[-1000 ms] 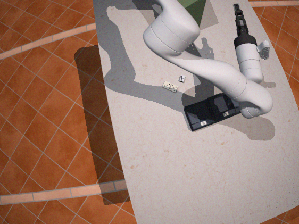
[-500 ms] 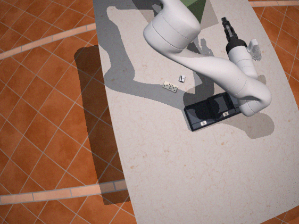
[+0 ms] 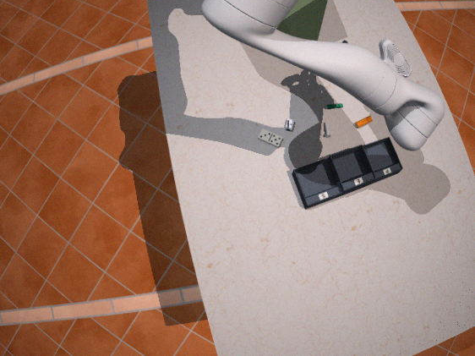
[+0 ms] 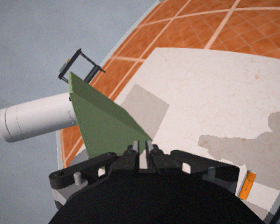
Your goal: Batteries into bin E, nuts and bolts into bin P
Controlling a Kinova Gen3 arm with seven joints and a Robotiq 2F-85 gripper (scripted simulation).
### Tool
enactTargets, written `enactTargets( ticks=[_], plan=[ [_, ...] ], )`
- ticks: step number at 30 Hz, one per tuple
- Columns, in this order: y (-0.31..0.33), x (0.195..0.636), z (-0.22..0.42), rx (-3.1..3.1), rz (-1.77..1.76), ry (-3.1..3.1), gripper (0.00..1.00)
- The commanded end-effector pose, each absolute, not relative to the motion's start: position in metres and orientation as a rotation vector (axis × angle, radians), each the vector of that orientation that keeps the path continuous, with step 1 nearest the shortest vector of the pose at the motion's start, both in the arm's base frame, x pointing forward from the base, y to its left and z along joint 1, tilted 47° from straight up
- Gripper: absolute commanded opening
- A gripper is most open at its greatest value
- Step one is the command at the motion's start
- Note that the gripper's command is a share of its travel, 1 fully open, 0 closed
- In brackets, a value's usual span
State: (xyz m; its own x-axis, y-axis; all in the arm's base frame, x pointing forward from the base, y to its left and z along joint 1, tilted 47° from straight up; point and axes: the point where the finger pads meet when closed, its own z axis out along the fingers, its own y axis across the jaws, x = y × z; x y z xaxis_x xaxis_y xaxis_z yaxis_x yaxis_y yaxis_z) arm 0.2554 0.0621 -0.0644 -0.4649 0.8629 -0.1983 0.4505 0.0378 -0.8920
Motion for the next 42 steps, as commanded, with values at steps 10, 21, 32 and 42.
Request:
enactTargets(
  ticks=[10, 21, 32, 42],
  plan=[
    [0.054, 0.299, -0.033, -0.856, 1.352, -2.452, 0.09],
    [0.058, 0.331, -0.012, -0.322, 1.302, -2.738, 0.09],
    [0.074, 0.355, 0.009, 0.202, 1.247, -2.866, 0.09],
    [0.074, 0.355, 0.009, 0.202, 1.247, -2.866, 0.09]
  ],
)
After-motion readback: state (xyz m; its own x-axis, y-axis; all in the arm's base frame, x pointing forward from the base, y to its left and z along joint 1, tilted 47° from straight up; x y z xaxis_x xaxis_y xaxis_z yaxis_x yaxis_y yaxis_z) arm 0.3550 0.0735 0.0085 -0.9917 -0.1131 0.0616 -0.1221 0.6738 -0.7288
